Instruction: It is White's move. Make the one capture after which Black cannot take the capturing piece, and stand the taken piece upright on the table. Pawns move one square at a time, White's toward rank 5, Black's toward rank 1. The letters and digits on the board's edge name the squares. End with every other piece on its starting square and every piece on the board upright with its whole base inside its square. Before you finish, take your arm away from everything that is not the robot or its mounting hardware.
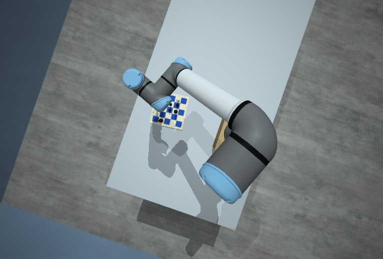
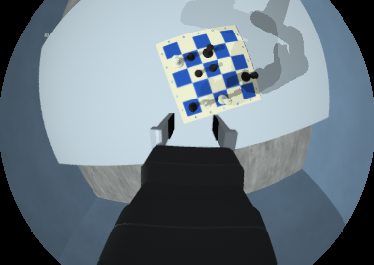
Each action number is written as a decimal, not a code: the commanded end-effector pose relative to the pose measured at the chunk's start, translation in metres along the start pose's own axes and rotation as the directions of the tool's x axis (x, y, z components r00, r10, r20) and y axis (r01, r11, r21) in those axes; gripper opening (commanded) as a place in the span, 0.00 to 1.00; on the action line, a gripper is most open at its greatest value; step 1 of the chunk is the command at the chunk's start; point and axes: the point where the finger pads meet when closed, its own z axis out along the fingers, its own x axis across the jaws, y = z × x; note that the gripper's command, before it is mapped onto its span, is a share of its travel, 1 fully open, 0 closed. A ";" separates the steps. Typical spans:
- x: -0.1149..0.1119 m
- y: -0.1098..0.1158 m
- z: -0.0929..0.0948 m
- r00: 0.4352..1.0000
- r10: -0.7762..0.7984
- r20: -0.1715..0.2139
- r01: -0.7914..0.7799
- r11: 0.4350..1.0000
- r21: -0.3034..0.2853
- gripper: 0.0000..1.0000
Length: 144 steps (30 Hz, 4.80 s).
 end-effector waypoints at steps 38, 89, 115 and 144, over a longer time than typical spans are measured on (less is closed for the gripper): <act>-0.002 0.002 0.035 0.223 0.975 -0.002 -0.975 0.223 -0.002 1.00; -0.002 0.003 0.037 0.197 0.980 -0.002 -0.980 0.197 -0.002 0.73; -0.002 0.003 0.061 0.197 0.980 -0.002 -0.980 0.197 -0.002 0.73; -0.001 0.003 0.088 0.197 0.980 -0.002 -0.980 0.197 -0.002 0.73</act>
